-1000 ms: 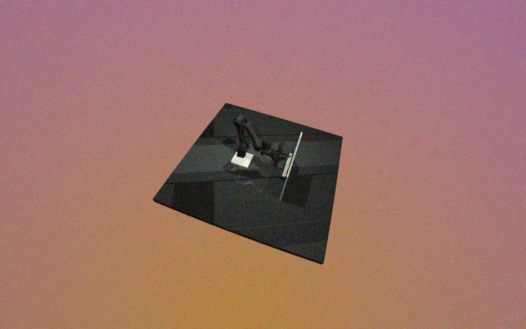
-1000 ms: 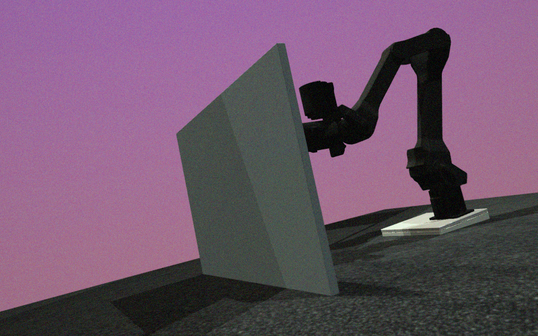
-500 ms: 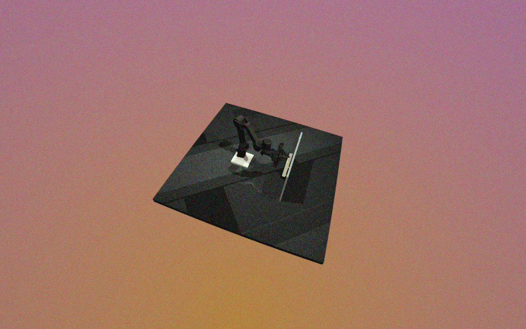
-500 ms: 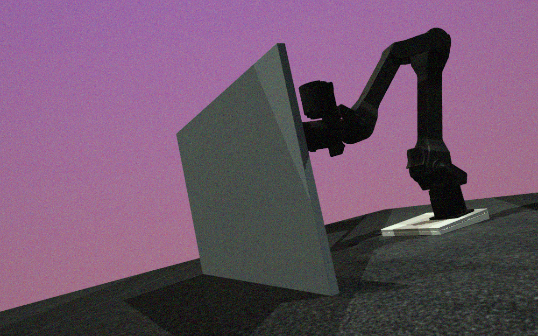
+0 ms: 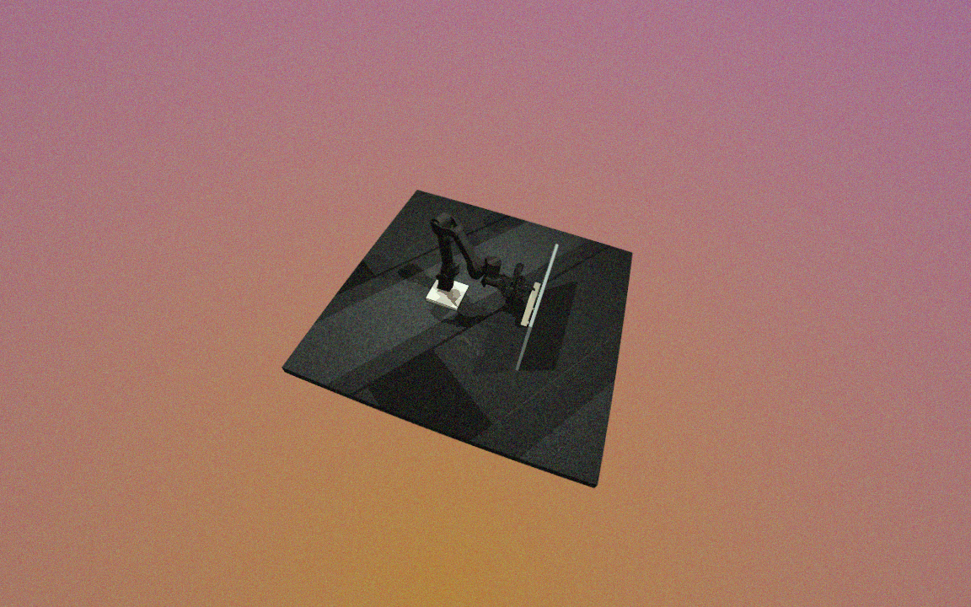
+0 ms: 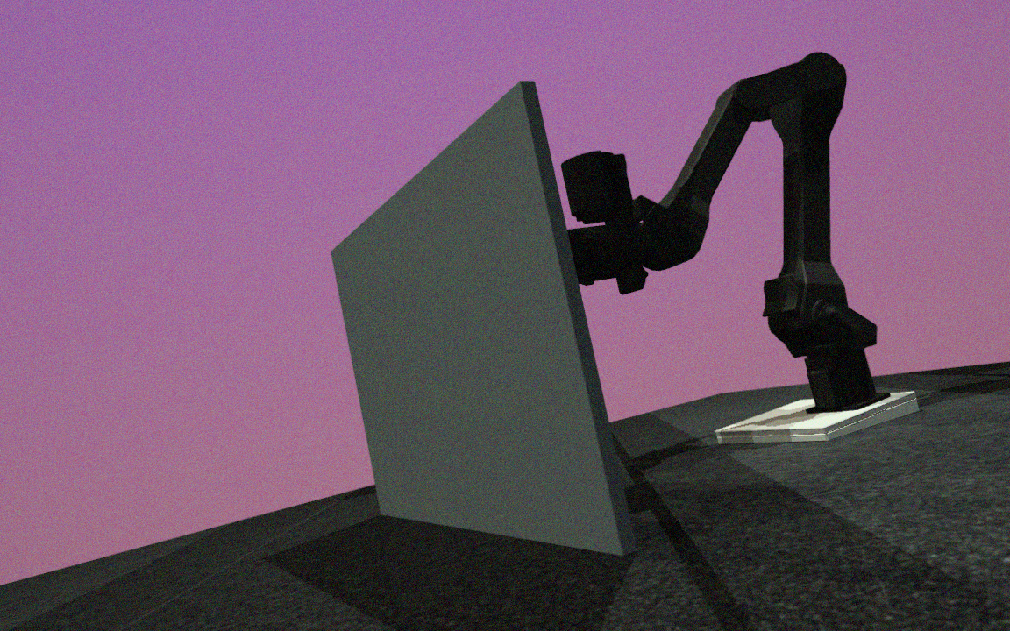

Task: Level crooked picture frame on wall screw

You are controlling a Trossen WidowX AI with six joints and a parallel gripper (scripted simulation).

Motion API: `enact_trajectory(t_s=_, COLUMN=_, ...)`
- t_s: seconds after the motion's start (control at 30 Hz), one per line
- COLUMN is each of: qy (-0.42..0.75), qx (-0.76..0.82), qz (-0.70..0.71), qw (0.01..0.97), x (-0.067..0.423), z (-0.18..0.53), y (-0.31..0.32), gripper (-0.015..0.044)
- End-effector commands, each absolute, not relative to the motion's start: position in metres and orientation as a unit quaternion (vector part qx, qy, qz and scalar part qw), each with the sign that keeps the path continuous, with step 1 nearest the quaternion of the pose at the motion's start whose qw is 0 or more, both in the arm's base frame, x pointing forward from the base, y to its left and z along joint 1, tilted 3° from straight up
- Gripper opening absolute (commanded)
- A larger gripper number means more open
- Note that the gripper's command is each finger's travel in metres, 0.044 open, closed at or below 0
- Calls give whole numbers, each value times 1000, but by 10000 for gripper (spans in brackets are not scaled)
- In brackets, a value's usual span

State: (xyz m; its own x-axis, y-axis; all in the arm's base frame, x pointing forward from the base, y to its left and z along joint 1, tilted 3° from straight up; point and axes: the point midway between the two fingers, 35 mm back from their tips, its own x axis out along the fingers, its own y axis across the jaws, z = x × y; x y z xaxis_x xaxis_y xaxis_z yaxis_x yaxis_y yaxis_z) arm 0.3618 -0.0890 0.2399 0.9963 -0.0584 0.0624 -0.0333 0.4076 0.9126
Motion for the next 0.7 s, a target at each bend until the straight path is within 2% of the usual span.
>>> enact_trajectory(t_s=0.0, qy=-46, qx=542, qz=-6, qw=839, x=362, z=242, y=-89, gripper=0)
enact_trajectory(t_s=0.67, qy=-46, qx=542, qz=-6, qw=839, x=362, z=238, y=-91, gripper=0)
